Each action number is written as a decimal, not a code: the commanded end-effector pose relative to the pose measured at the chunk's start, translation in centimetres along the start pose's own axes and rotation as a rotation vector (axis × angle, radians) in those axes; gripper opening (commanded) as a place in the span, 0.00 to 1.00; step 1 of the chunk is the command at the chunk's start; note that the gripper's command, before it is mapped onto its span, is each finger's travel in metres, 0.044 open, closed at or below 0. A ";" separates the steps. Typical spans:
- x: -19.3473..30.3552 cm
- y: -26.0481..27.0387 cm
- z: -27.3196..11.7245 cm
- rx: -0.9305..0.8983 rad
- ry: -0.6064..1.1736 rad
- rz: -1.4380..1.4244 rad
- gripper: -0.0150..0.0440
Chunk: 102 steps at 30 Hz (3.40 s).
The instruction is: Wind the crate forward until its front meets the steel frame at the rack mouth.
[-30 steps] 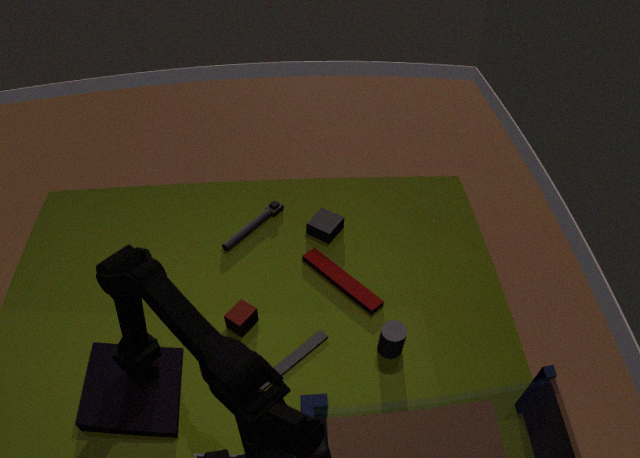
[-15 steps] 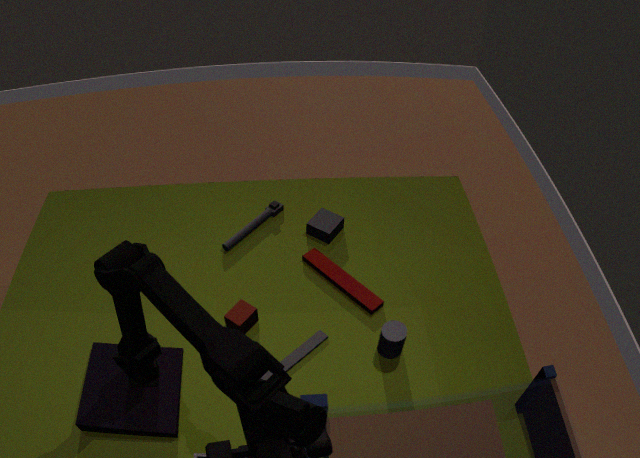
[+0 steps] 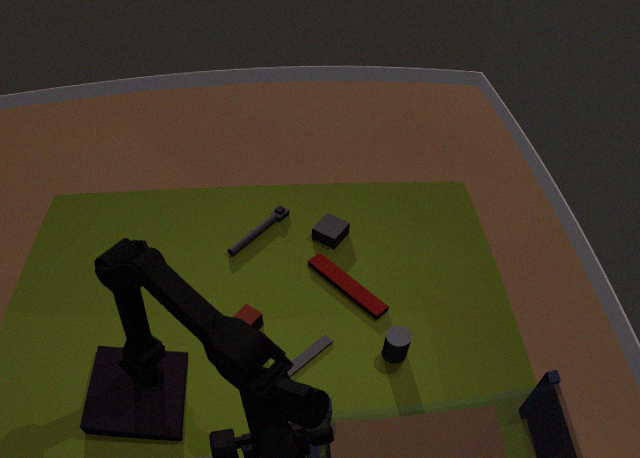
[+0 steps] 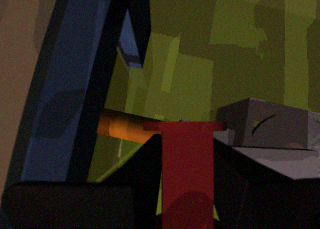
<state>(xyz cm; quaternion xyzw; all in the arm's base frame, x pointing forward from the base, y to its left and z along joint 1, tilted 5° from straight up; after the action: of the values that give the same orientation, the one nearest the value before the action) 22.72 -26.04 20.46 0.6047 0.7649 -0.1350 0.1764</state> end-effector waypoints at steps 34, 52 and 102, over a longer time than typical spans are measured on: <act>5.6 -0.5 -2.3 -0.008 0.032 -0.013 0.25; 7.6 -1.7 -3.1 -0.007 0.034 -0.013 0.25; 11.1 -7.7 -4.3 -0.002 0.037 -0.016 0.25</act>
<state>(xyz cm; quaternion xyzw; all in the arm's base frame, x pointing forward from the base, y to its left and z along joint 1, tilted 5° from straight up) 14.08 -16.54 19.84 0.5944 0.7755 -0.1133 0.1801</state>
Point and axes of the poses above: the point midway between the two fingers, 35 mm back from their tips, its own z axis out along the fingers, its own y axis across the jaws, x = y × z, the point moved 5 cm from there along -z, back along the fingers, and after that the axes turned 11 degrees about -z, right-handed, at the moved point
